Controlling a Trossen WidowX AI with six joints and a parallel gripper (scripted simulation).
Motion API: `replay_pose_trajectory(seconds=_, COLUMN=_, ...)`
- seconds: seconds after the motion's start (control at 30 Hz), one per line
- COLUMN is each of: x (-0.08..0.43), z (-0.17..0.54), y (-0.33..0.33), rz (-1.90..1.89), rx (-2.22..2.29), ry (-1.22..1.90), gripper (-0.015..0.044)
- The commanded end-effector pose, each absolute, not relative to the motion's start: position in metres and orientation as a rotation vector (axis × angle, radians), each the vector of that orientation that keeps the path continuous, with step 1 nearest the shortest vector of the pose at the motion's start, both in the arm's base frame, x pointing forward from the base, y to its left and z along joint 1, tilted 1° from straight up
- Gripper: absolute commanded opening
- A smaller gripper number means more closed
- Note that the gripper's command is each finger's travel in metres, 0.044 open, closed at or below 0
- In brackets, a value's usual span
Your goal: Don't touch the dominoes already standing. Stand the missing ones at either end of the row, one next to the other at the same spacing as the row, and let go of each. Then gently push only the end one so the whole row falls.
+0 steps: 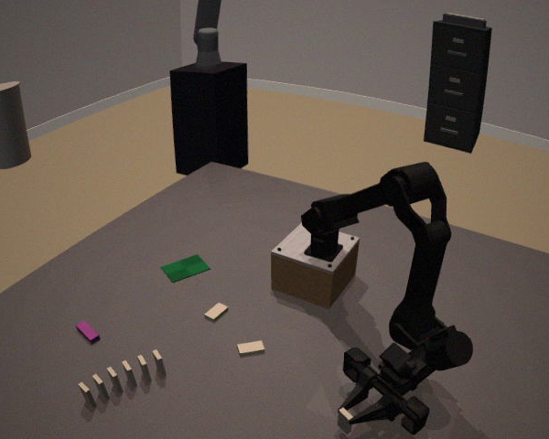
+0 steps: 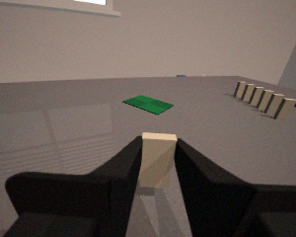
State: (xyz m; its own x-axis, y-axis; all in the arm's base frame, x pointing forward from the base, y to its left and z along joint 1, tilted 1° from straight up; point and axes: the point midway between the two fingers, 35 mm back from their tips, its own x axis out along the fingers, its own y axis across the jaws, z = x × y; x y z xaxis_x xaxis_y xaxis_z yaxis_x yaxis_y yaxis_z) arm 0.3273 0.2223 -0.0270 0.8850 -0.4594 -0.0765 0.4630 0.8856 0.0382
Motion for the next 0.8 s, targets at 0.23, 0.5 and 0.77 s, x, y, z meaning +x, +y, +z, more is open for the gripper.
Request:
replay_pose_trajectory(seconds=0.23, x=0.3283, z=-0.0379, y=0.2220, rz=-0.475, rx=0.061, ry=0.067, gripper=0.0107)
replay_pose_trajectory(seconds=0.5, x=0.3283, z=-0.0379, y=0.2220, rz=-0.475, rx=0.061, ry=0.067, gripper=0.0212)
replay_pose_trajectory(seconds=0.77, x=0.3283, z=-0.0379, y=0.2220, rz=-0.475, rx=0.061, ry=0.067, gripper=0.0422)
